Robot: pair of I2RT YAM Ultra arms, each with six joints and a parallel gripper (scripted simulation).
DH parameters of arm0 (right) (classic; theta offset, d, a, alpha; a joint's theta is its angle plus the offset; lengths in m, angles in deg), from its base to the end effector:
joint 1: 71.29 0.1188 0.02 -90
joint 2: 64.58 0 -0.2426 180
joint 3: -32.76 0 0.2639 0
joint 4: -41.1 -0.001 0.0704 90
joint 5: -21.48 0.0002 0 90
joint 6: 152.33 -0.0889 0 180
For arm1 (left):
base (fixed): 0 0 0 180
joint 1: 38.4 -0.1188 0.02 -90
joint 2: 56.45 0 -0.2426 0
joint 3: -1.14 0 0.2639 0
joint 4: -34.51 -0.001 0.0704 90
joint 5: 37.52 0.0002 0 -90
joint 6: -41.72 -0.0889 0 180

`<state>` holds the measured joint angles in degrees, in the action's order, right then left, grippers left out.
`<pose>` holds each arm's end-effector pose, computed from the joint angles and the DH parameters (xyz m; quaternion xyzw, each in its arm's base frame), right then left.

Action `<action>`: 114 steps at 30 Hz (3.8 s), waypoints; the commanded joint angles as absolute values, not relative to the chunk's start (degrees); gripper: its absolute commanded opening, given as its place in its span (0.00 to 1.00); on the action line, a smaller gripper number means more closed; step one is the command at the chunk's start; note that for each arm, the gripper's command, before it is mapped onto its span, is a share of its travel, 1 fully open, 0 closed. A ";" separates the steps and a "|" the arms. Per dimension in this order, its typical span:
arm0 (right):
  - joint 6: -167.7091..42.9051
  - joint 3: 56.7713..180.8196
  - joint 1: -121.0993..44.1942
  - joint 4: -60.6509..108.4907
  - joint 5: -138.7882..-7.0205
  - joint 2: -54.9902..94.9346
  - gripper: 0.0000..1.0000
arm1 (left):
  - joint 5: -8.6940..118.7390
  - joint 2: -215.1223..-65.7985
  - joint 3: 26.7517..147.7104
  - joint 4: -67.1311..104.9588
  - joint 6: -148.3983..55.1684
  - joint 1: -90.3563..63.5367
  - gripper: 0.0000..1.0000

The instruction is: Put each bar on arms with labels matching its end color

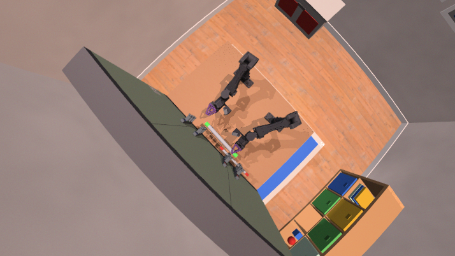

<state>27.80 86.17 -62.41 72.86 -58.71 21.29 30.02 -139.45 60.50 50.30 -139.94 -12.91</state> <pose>0.3808 0.0452 0.2170 -0.5000 0.5060 -0.5021 0.4918 0.3610 -0.1334 0.2327 0.5642 0.4947 0.4748 0.4598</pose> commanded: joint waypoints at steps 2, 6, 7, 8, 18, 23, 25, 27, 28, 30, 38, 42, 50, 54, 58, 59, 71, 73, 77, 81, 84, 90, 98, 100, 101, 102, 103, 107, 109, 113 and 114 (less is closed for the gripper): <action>27.67 85.65 -61.44 74.79 -57.44 22.06 1.00 | 30.13 -138.68 61.56 56.31 -138.18 -12.65 0.00; 27.67 85.52 -60.96 75.07 -56.97 22.20 1.00 | 30.14 -138.69 61.55 56.32 -138.18 -12.66 0.00; 27.67 85.52 -60.96 75.07 -56.97 22.20 1.00 | 30.14 -138.69 61.55 56.32 -138.18 -12.66 0.00; 27.66 85.46 -60.80 75.20 -56.80 22.27 1.00 | 30.14 -138.70 61.54 56.33 -138.18 -12.66 0.00; 27.65 85.02 -59.23 76.29 -55.24 22.93 1.00 | 30.14 -138.80 61.43 56.54 -138.18 -12.66 0.00; 27.65 84.85 -58.60 76.74 -54.61 23.21 1.00 | 30.14 -138.84 61.38 56.62 -138.18 -12.66 0.00; 27.65 84.86 -58.44 76.77 -54.44 23.24 1.00 | 30.14 -138.87 61.36 56.66 -138.18 -12.66 0.00; 27.65 84.88 -58.12 76.78 -54.13 23.26 1.00 | 30.14 -138.90 61.32 56.73 -138.18 -12.66 0.00; 27.65 84.89 -57.97 76.78 -53.97 23.28 1.00 | 30.14 -138.92 61.30 56.77 -138.18 -12.66 0.00; 27.65 84.91 -57.65 76.79 -53.66 23.30 1.00 | 30.14 -138.95 61.25 56.84 -138.17 -12.66 0.00; 27.66 85.01 -56.40 76.82 -52.41 23.43 1.00 | 30.13 -139.11 61.09 57.16 -138.17 -12.66 0.00; 27.66 85.01 -56.08 76.91 -52.08 23.52 1.00 | 30.13 -139.18 61.03 57.27 -138.17 -12.65 0.00; 27.65 84.87 -54.84 77.54 -50.85 24.02 1.00 | 30.14 -139.31 60.55 57.87 -138.16 -12.65 0.00; 27.65 84.82 -54.22 77.86 -50.23 24.29 1.00 | 30.14 -139.42 60.34 58.16 -138.16 -12.65 0.00; 27.65 84.79 -53.91 78.02 -49.92 24.43 1.00 | 30.14 -139.51 60.26 58.35 -138.16 -12.65 0.00; 27.65 84.77 -53.75 78.15 -49.75 24.53 1.00 | 30.14 -139.49 60.28 58.36 -138.18 -12.66 0.00; 27.65 84.53 -51.91 79.44 -47.92 25.59 1.00 | 30.14 -139.16 60.73 57.67 -138.21 -12.66 0.00; 27.65 84.50 -51.61 79.66 -47.62 25.78 1.00 | 30.14 -139.11 60.81 57.55 -138.21 -12.66 0.00; 27.65 84.46 -51.30 79.92 -47.30 26.00 1.00 | 30.14 -139.04 60.90 57.40 -138.21 -12.66 0.00; 27.65 84.38 -50.70 80.42 -46.70 26.42 1.00 | 30.14 -138.90 61.09 57.10 -138.22 -12.66 0.00; 27.65 84.33 -50.24 80.79 -46.25 26.75 1.00 | 30.14 -138.80 61.24 56.87 -138.23 -12.66 0.00; 27.64 84.24 -49.33 81.57 -45.34 27.44 1.00 | 30.14 -138.59 61.53 56.41 -138.24 -12.66 0.00; 27.65 84.40 -49.24 81.24 -45.23 27.24 1.00 | 30.17 -138.36 61.81 55.94 -138.26 -12.69 0.00; 27.66 84.45 -49.21 81.12 -45.20 27.16 1.00 | 30.18 -138.28 61.90 55.78 -138.26 -12.70 0.00; 27.66 84.48 -49.19 81.05 -45.18 27.12 1.00 | 30.18 -138.24 61.94 55.70 -138.26 -12.70 0.00; 27.66 84.51 -49.18 80.99 -45.17 27.08 1.00 | 30.19 -138.19 61.98 55.61 -138.26 -12.71 0.00; 27.66 84.53 -49.16 80.92 -45.15 27.04 1.00 | 30.19 -138.15 62.03 55.53 -138.27 -12.71 0.00; 27.66 84.64 -49.11 80.67 -45.10 26.88 1.00 | 30.21 -137.96 62.19 55.19 -138.27 -12.73 0.00; 27.66 84.64 -49.11 80.67 -45.10 26.88 1.00 | 30.21 -137.96 62.19 55.19 -138.27 -12.73 0.00; 27.66 84.77 -48.99 80.42 -44.98 26.76 1.00 | 30.24 -137.70 62.46 54.64 -138.28 -12.75 0.00; 27.66 84.81 -48.96 80.35 -44.95 26.73 1.00 | 30.25 -137.64 62.53 54.51 -138.28 -12.76 0.00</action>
